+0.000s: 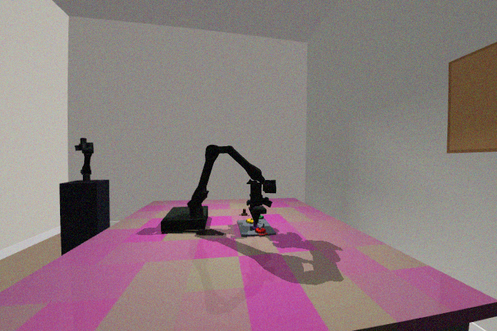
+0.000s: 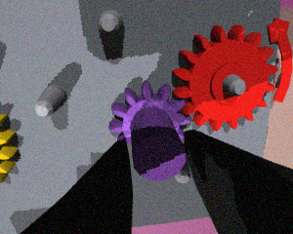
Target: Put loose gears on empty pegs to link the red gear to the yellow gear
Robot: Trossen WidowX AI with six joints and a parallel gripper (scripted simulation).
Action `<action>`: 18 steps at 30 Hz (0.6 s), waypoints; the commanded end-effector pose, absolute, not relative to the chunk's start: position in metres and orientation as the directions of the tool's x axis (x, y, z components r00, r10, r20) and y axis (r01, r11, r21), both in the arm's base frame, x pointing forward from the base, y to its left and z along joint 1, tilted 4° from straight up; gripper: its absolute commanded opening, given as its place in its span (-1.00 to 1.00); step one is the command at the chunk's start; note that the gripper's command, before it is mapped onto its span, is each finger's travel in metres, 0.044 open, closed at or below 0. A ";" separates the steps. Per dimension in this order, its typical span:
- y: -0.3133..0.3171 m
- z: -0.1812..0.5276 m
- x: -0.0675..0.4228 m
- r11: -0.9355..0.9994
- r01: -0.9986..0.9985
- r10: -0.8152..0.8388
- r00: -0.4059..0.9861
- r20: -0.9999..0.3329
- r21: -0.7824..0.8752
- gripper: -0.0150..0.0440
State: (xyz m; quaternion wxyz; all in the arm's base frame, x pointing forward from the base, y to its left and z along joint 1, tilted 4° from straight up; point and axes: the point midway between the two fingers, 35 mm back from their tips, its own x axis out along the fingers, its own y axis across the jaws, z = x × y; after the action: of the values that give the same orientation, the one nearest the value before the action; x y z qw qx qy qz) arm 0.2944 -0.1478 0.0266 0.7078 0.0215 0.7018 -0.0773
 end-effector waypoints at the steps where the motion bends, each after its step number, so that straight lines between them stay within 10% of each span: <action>1: -0.148 0.030 0.294 0.994 0.078 -0.081 0.000 -0.997 -0.081 -0.02; 11: -0.144 0.074 0.294 0.997 0.001 -0.081 0.001 -0.997 -0.081 -0.02; 18: -0.070 0.064 0.352 0.986 -0.153 -0.060 0.035 -0.998 -0.064 0.61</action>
State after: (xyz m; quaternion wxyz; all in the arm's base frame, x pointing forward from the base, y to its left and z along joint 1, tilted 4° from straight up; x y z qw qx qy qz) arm 0.3243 -0.1139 0.0662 0.7138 -0.0467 0.6988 -0.0076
